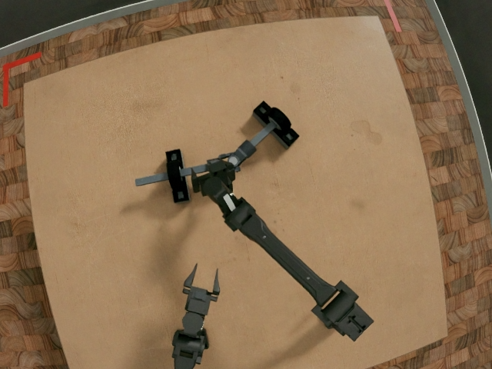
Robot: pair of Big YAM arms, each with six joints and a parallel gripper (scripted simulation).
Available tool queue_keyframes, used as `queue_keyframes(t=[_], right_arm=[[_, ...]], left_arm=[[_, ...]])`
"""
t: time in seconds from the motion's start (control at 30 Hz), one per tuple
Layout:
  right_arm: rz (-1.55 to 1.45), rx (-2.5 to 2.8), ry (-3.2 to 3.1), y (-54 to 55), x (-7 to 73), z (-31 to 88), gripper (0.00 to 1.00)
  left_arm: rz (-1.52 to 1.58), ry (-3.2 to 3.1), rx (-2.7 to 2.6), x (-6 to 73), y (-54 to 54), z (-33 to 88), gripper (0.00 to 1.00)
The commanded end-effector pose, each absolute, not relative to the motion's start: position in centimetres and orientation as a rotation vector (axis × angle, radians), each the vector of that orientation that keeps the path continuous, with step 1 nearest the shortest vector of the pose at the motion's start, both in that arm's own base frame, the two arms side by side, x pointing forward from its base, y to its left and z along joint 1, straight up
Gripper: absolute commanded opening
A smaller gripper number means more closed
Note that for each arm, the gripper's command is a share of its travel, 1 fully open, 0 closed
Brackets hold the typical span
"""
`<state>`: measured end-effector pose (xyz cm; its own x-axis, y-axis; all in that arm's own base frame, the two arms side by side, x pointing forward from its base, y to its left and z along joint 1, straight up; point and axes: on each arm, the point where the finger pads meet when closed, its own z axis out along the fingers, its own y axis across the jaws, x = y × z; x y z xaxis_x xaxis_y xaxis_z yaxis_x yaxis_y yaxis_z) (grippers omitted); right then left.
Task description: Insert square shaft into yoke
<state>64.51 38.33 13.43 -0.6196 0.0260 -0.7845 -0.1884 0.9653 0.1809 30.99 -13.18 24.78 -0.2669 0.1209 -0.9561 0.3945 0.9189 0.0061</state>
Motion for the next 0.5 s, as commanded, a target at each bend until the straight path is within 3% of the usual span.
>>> queue_keyframes(t=[0.0,0.47], right_arm=[[0.186,-0.363,2.249,37.9,66.5,15.4,1.00],[0.179,-0.591,2.406,33.1,65.2,17.4,1.00]], left_arm=[[-0.281,1.817,0.371,31.2,-13.3,25.8,0.64],[-0.281,1.817,0.371,31.2,-13.3,25.8,0.64]])
